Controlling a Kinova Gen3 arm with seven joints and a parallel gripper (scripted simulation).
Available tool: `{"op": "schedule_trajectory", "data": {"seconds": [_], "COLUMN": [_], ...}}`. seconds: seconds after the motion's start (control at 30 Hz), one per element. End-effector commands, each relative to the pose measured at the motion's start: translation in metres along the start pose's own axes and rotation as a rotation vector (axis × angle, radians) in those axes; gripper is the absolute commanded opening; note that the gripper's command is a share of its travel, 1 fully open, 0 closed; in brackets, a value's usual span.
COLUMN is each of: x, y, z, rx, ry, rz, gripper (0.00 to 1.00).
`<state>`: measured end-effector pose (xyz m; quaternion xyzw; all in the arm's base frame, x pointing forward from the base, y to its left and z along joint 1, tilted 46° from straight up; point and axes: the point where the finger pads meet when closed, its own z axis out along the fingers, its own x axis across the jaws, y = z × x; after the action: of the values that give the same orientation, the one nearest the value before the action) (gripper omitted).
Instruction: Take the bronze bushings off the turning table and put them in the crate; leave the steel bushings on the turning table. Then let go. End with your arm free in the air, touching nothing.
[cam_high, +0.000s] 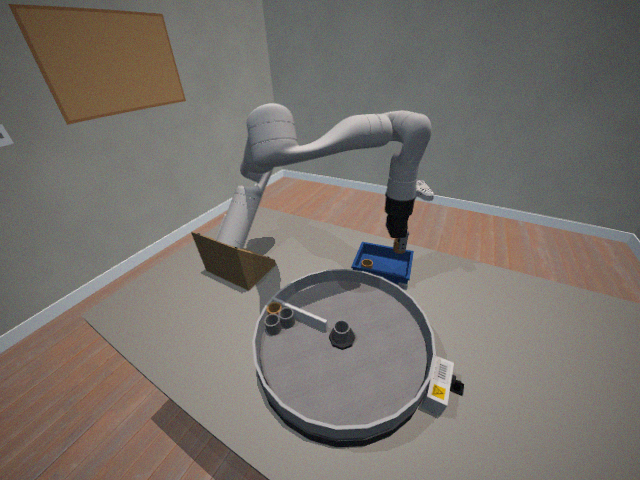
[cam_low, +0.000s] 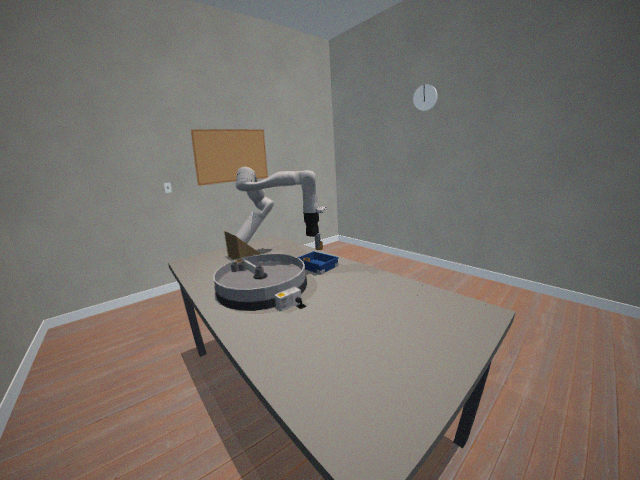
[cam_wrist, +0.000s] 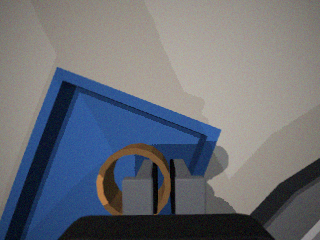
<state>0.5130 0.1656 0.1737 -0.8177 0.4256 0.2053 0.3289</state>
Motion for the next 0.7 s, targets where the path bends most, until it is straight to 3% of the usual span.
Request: {"op": "schedule_trajectory", "data": {"seconds": [0.0, 0.07, 0.47, 0.67], "x": [-0.002, -0.002, -0.002, -0.003], "y": [0.001, 0.001, 0.001, 0.001], "z": [0.014, 0.025, 0.025, 0.055], "rx": [-0.005, -0.005, -0.005, -0.007], "ry": [-0.003, -0.003, -0.003, -0.002], "rz": [-0.003, -0.004, -0.004, -0.007], "gripper": [0.0, 0.0, 0.0, 0.0]}}
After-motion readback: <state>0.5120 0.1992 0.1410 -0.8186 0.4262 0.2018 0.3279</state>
